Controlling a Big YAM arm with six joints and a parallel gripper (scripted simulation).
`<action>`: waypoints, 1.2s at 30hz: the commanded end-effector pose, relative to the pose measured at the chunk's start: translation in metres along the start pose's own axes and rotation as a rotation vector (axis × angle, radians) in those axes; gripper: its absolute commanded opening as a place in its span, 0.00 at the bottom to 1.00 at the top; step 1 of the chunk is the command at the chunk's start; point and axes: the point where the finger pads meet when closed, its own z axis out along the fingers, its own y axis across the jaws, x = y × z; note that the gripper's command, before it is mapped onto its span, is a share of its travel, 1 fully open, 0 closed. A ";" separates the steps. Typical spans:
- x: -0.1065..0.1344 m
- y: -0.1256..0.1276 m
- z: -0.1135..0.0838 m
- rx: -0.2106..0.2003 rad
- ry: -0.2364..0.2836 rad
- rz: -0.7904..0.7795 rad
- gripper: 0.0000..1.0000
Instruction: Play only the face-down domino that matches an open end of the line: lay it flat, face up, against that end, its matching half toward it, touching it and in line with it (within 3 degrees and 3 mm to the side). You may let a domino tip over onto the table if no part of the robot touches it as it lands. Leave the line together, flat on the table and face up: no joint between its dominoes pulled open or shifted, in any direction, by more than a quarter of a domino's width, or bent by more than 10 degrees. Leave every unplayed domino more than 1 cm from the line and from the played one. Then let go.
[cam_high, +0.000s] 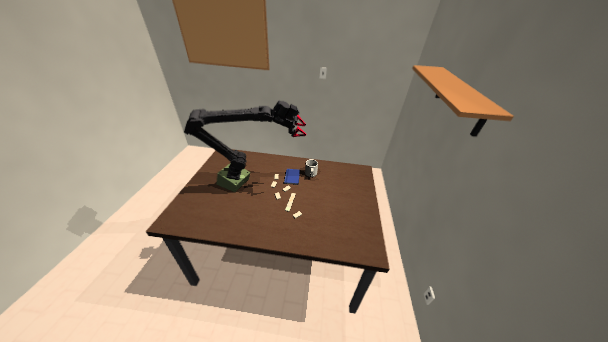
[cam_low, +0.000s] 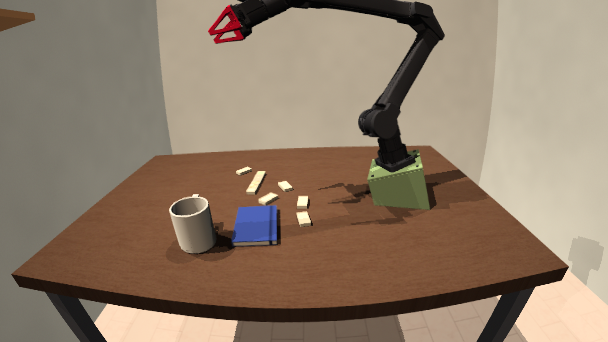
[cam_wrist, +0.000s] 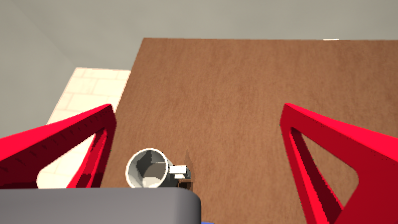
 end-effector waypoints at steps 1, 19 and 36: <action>0.004 -0.006 -0.052 0.004 -0.045 0.005 1.00; 0.046 -0.014 -0.122 -0.002 -0.062 0.008 1.00; 0.101 -0.023 -0.109 0.058 0.286 0.015 1.00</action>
